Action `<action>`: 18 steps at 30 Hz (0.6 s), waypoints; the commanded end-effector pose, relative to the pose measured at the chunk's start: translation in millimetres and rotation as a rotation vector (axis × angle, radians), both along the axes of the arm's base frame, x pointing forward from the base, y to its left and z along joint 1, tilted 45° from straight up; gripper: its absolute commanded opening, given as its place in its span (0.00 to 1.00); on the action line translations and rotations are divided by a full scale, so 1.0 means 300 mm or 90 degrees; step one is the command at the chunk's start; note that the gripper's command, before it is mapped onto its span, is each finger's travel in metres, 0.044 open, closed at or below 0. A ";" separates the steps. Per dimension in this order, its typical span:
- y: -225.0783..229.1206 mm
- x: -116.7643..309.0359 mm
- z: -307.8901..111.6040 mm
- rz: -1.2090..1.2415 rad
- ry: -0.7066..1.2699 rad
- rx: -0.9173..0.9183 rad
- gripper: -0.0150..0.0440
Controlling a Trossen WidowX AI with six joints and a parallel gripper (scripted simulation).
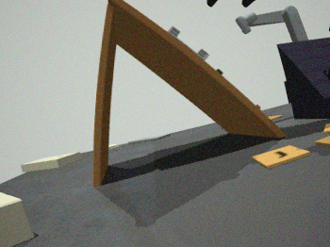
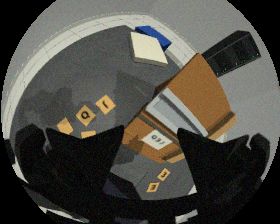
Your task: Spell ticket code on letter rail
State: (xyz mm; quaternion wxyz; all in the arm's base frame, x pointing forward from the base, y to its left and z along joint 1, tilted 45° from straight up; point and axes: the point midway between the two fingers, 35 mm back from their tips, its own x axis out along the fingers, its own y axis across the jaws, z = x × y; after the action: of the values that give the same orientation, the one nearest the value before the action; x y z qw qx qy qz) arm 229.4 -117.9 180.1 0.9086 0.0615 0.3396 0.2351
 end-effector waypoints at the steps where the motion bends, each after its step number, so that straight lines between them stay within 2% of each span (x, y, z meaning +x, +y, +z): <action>1: 0.031 0.035 -0.013 -0.040 0.072 0.080 0.83; 7: 0.109 0.095 -0.030 -0.137 0.228 0.232 0.83; 18: 0.327 0.197 -0.068 -0.421 0.635 0.510 0.83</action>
State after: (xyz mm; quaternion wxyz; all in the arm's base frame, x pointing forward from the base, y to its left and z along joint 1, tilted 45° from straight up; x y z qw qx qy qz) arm 272.2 -52.2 169.0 0.7147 0.4716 0.5068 0.0996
